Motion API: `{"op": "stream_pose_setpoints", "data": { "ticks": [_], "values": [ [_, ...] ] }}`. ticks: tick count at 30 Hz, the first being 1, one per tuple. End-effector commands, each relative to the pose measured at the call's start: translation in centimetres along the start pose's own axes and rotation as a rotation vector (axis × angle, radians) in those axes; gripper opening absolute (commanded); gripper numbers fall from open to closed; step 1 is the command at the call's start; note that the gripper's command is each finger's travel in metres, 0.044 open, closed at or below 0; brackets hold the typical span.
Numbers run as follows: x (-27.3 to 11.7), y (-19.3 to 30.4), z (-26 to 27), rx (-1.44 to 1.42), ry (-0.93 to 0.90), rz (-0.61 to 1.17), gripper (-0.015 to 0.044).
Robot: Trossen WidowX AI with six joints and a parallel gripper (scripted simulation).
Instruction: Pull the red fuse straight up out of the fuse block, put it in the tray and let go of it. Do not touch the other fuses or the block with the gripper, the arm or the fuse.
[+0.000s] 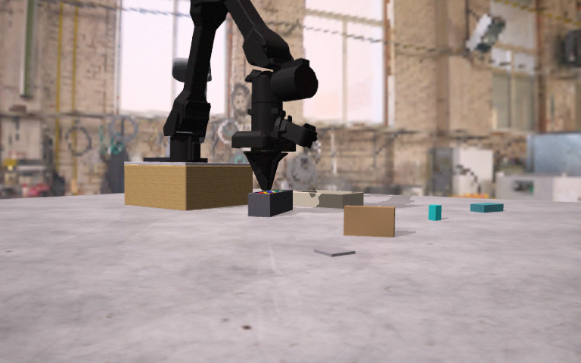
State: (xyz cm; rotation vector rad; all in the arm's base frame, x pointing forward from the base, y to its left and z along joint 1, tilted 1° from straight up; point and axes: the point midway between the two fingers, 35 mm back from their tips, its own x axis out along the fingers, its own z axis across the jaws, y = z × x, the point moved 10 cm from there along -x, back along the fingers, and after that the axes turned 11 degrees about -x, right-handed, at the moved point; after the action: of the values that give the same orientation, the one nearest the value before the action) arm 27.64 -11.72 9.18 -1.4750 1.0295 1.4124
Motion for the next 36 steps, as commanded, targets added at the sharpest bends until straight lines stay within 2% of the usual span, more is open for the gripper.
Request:
{"op": "stream_pose_setpoints", "data": {
  "ticks": [1,21,32,36],
  "values": [
    [0.2,-0.02,0.04,-0.003,-0.004,-0.002,0.0074],
    [1.05,-0.02,0.04,-0.003,-0.004,-0.002,0.0074],
    [0.95,0.0,0.01,0.0,0.0,-0.001,0.0001],
    [0.91,-0.01,0.01,0.0,0.0,-0.001,0.0]
  ]
}}
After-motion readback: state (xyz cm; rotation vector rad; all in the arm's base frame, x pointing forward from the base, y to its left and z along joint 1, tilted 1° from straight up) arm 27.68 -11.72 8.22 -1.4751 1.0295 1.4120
